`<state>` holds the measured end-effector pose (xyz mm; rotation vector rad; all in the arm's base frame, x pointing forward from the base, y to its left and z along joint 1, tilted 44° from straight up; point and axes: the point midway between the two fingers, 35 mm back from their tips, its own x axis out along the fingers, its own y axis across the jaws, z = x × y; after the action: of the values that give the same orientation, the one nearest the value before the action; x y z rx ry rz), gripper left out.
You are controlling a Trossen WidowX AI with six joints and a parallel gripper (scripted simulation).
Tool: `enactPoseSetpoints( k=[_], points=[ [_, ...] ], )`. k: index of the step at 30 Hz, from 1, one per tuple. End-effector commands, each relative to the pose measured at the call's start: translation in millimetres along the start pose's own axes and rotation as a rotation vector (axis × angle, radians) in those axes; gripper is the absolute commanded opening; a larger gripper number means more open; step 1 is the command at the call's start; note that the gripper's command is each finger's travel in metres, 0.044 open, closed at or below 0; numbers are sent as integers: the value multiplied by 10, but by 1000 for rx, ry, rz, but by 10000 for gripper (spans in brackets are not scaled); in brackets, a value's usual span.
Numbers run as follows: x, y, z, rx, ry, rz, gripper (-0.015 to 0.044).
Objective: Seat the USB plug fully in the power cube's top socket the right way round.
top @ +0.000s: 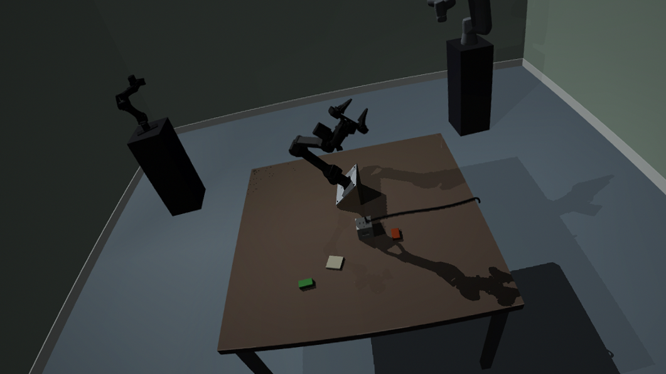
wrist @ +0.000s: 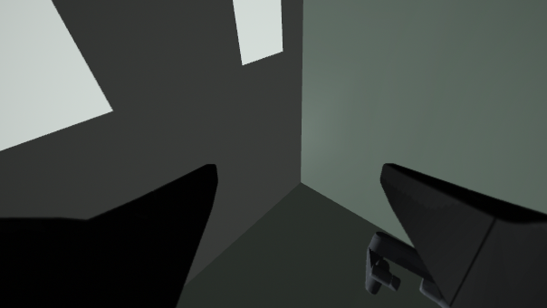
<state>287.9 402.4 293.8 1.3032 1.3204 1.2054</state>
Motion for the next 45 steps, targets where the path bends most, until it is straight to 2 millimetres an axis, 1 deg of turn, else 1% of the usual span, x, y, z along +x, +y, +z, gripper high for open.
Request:
enactPoseSetpoints(
  k=[1,2,3,4,8,12,15,18,21,24,27,30,33,37,38,39,45],
  points=[
    [-3,-32,43,19,-17,-9,426],
    [-17,-130,172,76,-70,-35,440],
    [-57,-306,377,168,-160,-81,440],
    [-134,-537,607,275,-270,-138,440],
    [-340,-974,951,451,-468,-245,440],
    [-702,-1519,1241,639,-711,-386,440],
    [-1017,-1884,1354,754,-882,-494,440],
    [-1342,-2192,1393,846,-1040,-602,440],
    [-1686,-2457,1373,921,-1195,-716,440],
    [-2056,-2680,1299,982,-1351,-845,440],
    [-2442,-2845,1175,1024,-1507,-990,440],
    [-2824,-2939,1017,1042,-1655,-1151,440],
    [-3187,-2957,843,1032,-1789,-1326,440],
    [-3629,-2869,619,969,-1935,-1584,440],
    [-3695,-2844,587,953,-1954,-1628,440],
    [-3710,-2838,580,950,-1959,-1639,440],
    [-3709,-2838,573,950,-1959,-1639,440]
  ],
)
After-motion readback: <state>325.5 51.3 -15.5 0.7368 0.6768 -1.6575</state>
